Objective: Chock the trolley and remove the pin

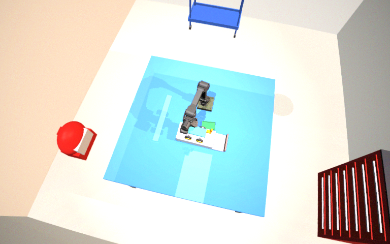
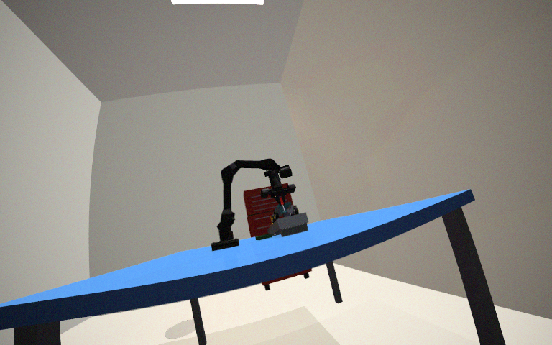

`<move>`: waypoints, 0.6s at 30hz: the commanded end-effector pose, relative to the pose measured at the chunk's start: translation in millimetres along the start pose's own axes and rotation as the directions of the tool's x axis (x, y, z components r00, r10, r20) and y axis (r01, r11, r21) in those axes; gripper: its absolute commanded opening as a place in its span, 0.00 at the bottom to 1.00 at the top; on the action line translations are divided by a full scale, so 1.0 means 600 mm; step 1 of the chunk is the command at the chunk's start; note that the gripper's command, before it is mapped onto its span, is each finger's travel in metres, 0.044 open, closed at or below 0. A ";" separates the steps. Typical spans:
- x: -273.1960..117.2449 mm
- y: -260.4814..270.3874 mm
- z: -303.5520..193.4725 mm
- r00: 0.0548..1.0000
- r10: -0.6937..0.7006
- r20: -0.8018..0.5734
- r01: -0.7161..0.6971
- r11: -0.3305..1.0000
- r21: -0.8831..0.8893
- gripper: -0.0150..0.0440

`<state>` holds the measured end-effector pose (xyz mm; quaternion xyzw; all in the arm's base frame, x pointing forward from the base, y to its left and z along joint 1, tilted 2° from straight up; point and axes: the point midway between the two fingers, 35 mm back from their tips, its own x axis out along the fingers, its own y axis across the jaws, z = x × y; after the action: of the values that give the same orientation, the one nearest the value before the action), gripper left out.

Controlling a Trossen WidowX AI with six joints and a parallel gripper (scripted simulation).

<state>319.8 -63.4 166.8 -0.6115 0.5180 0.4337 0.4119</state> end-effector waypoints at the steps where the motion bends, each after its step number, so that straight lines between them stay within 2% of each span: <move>1: -0.007 -0.001 -0.003 1.000 -0.003 -0.006 0.003 1.000 0.005 0.25; 18: -0.028 -0.002 -0.008 1.000 -0.003 -0.006 0.003 1.000 0.006 0.25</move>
<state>319.3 -61.7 181.6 -0.6118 0.5175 0.4329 0.4129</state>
